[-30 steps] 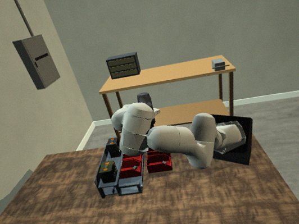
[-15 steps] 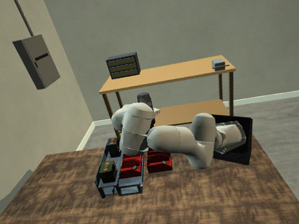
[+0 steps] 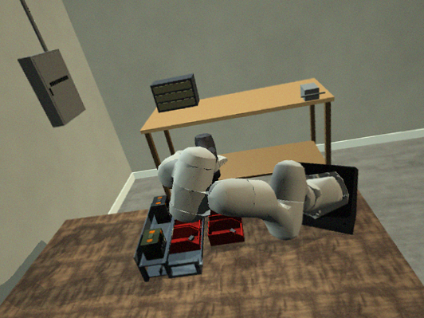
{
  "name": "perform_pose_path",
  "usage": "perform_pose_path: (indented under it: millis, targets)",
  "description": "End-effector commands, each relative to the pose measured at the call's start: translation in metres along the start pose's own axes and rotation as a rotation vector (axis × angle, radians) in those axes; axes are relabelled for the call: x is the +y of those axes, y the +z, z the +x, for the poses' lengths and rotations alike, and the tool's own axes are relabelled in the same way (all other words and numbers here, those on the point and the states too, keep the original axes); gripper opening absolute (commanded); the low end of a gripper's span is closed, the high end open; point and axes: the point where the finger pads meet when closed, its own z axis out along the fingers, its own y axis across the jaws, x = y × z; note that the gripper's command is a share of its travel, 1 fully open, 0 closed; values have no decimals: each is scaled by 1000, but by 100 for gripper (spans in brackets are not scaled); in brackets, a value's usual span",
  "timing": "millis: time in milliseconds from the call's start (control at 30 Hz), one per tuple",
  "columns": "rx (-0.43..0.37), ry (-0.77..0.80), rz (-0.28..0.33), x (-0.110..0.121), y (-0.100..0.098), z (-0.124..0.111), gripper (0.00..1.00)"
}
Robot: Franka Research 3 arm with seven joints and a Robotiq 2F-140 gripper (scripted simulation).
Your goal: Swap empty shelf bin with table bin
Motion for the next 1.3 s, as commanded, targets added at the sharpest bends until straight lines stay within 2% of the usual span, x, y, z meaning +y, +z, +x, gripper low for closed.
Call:
perform_pose_path:
  millis: [0, 800, 1267]
  targets:
    - [0, -2, 2, -1, 7, 1, 15]
    - [0, -2, 2, -1, 48, 0, 15]
    - [0, -2, 2, -1, 57, 0, 15]
